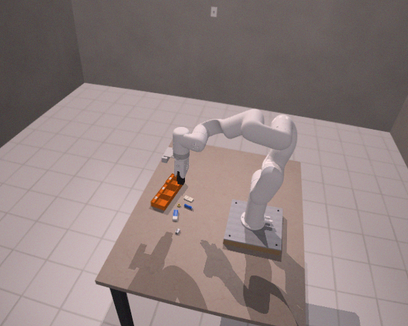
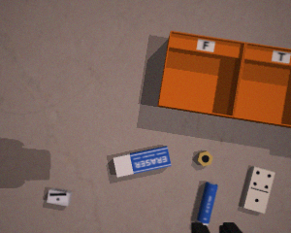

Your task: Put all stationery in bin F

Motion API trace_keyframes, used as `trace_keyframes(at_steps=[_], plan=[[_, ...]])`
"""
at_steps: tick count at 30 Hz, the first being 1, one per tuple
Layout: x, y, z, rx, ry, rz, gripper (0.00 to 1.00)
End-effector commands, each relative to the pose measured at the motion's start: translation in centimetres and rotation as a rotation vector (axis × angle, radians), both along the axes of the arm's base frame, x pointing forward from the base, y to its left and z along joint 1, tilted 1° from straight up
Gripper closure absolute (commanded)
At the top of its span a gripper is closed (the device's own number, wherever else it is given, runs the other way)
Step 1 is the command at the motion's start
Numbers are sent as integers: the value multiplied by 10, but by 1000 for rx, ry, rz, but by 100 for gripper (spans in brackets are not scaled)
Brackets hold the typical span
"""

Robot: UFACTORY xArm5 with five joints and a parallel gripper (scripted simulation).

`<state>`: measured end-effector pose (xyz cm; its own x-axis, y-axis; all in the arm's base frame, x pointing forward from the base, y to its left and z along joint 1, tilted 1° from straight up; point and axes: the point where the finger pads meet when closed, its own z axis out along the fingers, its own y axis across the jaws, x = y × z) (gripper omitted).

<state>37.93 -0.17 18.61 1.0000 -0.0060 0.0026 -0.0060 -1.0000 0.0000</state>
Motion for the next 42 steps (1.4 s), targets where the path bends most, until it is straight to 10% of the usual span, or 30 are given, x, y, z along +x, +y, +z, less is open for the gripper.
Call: trace_keyframes(at_steps=[1,9,42], plan=[[-1,-2,-2,8,-14,0,91],[-1,-2,-2,8,-14,0,91],[44,-206,-125,8,-14,-160,91]])
